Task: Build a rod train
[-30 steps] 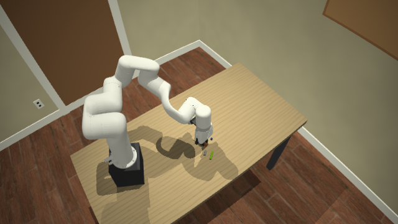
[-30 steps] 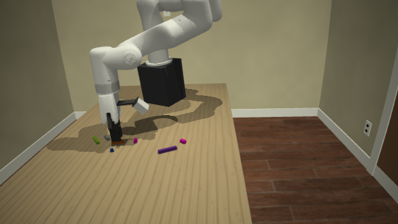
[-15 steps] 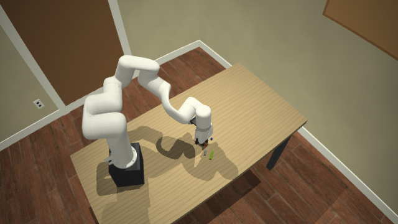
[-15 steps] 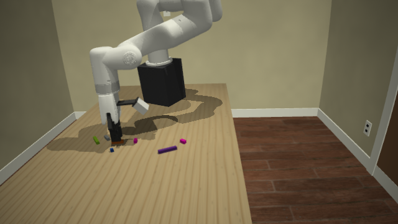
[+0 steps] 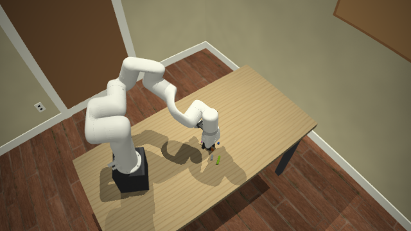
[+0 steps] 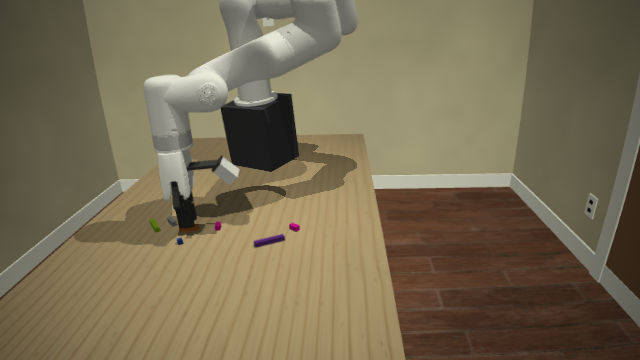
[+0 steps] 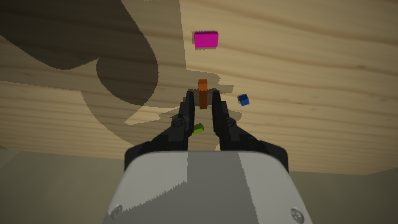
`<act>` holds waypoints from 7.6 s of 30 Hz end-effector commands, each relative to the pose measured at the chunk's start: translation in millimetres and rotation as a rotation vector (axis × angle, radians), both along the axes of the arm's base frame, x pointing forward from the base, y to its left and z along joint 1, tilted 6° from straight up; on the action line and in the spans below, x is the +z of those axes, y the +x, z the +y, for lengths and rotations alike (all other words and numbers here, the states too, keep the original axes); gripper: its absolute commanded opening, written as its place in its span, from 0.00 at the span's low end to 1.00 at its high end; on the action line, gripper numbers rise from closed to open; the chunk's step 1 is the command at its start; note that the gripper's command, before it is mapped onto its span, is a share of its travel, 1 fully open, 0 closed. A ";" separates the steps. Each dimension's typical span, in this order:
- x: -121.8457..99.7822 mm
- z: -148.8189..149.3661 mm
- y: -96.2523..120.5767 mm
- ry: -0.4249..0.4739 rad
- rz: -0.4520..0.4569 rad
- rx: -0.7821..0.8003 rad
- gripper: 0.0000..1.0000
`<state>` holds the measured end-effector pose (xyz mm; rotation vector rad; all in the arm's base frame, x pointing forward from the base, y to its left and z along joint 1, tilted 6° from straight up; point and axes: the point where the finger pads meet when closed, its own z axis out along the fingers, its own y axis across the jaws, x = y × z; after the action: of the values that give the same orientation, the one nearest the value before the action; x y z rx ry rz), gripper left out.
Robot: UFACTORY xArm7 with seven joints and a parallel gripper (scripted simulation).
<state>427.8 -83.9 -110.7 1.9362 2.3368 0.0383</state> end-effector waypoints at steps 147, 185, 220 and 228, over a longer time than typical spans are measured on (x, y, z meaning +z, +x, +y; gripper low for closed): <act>55.6 2.4 -4.4 -0.001 -0.003 0.000 0.04; 86.8 28.3 2.1 -0.056 0.024 0.554 0.04; 86.5 74.2 15.7 -0.156 0.074 1.549 0.04; 86.5 74.2 15.7 -0.156 0.074 1.549 0.04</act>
<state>442.4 -9.9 -25.8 -0.2633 3.0359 -0.0890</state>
